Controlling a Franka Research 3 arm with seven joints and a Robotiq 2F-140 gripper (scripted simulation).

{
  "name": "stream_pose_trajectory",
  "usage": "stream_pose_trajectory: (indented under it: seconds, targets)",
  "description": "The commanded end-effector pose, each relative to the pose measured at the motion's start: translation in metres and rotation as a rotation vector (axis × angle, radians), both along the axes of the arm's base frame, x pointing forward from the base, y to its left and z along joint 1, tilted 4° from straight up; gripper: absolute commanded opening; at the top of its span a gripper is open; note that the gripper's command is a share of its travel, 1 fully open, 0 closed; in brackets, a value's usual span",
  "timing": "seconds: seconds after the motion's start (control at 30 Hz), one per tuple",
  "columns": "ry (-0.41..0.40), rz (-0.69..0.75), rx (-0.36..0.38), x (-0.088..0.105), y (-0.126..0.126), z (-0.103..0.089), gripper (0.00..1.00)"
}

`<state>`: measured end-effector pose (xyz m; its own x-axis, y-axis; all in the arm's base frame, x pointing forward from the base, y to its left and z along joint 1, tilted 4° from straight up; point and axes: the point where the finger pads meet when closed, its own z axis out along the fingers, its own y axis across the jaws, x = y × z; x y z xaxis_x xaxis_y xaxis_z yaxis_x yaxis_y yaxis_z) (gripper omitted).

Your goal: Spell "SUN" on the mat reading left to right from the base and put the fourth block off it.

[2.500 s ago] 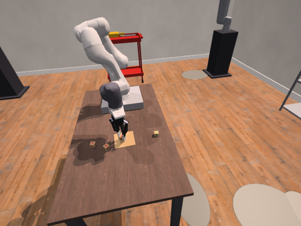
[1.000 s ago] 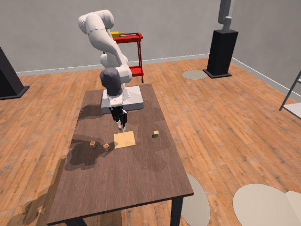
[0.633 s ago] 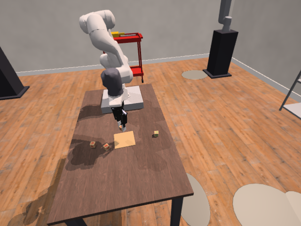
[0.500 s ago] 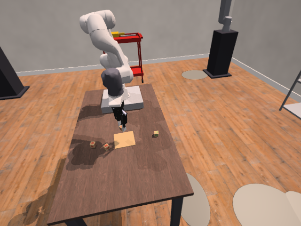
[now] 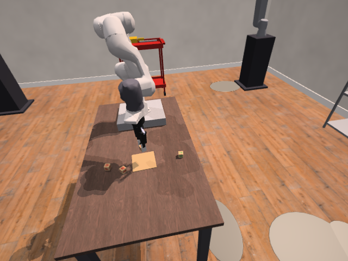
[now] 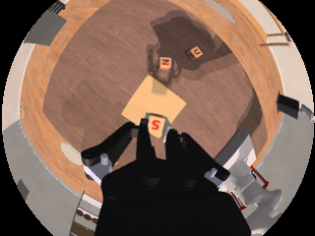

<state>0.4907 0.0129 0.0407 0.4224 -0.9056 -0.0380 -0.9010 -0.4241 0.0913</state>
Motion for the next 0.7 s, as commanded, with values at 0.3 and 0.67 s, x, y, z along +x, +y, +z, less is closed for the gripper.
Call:
stream_pose_trajectory:
  seconds: [0.3, 0.67]
  targets:
    - [0.0, -0.256, -0.023, -0.001, 0.0038, -0.0004, 0.16]
    - [0.002, -0.402, -0.038, -0.0019, 0.0072, -0.0009, 0.16]
